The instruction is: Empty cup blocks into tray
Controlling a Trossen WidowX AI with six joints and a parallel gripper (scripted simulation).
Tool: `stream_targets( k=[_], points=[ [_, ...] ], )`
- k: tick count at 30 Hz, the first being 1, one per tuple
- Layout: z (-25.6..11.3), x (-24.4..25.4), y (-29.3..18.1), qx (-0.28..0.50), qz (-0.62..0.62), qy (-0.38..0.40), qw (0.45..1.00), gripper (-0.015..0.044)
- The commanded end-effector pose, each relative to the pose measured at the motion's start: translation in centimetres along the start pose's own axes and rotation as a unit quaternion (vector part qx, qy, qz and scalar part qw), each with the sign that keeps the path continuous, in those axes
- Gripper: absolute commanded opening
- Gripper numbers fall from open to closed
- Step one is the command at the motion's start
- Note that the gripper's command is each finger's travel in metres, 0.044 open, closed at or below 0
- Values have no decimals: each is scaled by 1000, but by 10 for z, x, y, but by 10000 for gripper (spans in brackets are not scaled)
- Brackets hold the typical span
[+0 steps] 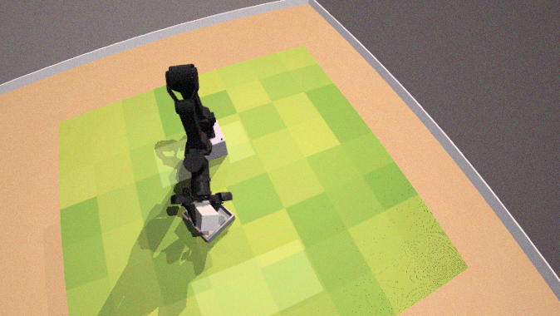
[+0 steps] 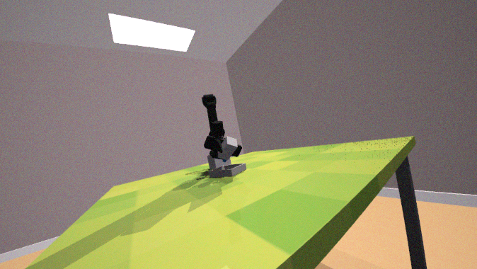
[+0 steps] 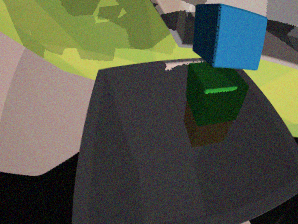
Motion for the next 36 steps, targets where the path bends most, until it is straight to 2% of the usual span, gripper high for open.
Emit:
stream_targets(
  k=[1, 15, 36],
  points=[
    [1, 1, -1, 2, 54, 2, 999, 0],
    [2, -1, 0, 2, 198, 2, 980, 0],
    [1, -2, 1, 40, 199, 24, 979, 0]
  ],
)
Point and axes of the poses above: the point midway between the two fingers, 35 mm back from their tips, its own z axis out along the fingers, its own x axis across the jaws, y = z × x, the point moved 2 cm from there along -z, back along the fingers, and after that the axes turned 13 degrees about -z, right-handed, at the moved point
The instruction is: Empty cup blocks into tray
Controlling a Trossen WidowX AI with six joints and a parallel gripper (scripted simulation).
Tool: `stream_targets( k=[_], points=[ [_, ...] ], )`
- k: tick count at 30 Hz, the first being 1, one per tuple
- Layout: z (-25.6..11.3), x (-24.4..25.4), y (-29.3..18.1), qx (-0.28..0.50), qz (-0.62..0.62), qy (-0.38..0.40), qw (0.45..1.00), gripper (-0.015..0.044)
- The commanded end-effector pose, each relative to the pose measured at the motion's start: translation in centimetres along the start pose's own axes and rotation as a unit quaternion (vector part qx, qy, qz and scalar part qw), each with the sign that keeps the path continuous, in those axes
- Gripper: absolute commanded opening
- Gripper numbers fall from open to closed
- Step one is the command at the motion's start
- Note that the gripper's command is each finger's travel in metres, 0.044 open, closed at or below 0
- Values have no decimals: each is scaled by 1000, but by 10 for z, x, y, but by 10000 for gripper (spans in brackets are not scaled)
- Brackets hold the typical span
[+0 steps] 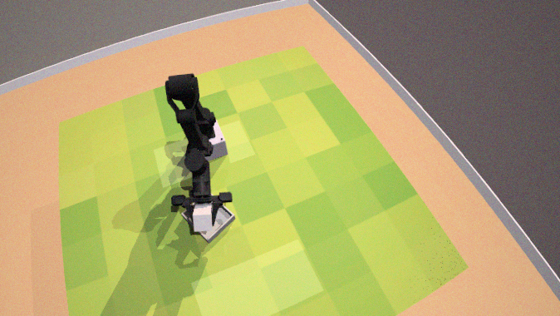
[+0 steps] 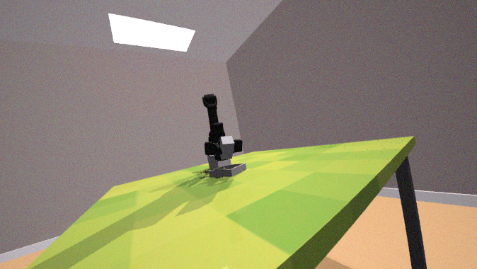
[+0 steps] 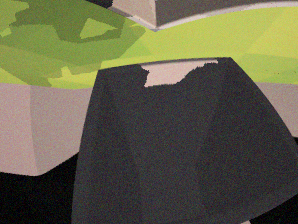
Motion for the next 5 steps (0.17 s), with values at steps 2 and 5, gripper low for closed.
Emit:
stream_targets(
  k=[2, 5],
  points=[
    [-3, 0, 2, 13, 3, 6, 1000, 0],
    [-4, 0, 2, 21, 3, 9, 1000, 0]
  ],
)
Point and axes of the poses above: the point midway between the two fingers, 35 mm back from their tips, its own z axis out along the fingers, its own x axis across the jaws, y = z × x, the point moved 2 cm from there along -z, back along the fingers, and after that the axes turned 13 degrees about -z, right-handed, at the moved point
